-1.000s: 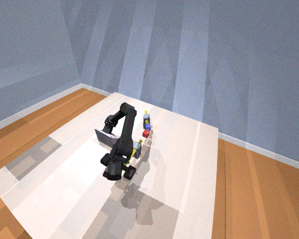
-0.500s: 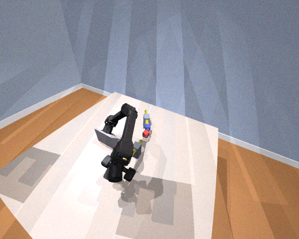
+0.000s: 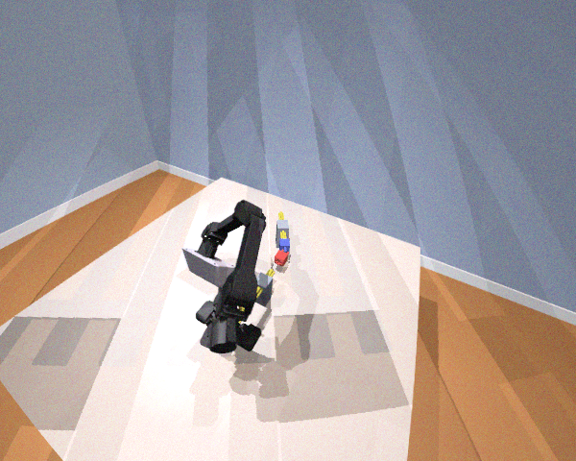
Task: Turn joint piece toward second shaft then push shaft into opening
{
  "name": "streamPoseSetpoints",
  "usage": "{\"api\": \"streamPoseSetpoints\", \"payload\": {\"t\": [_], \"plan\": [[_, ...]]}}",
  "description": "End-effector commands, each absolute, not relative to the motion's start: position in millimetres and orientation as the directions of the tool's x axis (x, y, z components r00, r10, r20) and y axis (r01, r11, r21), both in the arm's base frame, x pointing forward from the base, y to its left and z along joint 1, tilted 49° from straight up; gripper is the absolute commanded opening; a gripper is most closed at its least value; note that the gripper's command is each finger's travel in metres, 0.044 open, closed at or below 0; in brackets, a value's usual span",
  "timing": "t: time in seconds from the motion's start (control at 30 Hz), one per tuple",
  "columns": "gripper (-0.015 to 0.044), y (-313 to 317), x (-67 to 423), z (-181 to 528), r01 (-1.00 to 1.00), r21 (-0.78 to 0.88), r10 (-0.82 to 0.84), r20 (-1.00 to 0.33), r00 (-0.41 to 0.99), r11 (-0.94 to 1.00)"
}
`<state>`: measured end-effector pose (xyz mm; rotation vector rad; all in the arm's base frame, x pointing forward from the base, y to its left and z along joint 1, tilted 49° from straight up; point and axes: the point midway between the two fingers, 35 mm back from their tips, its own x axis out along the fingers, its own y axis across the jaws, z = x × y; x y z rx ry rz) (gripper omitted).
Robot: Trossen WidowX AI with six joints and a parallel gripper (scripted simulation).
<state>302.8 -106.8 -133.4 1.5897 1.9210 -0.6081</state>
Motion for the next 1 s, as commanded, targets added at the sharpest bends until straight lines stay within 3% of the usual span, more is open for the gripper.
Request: {"api": "streamPoseSetpoints", "payload": {"t": [0.0, 0.07, 0.37, 0.97], "plan": [[0.0151, -104.7, 302.4, -133.9, 0.982, 0.007, 0.727, -0.674, -0.135, 0.189], [0.0102, -104.7, 302.4, -133.9, 0.982, 0.007, 0.727, -0.674, -0.135, 0.189], [0.0102, -104.7, 302.4, -133.9, 0.982, 0.007, 0.727, -0.674, -0.135, 0.189], [0.004, -106.7, 302.9, -133.4, 0.985, 0.028, 0.729, -0.676, -0.107, 0.171]]}}
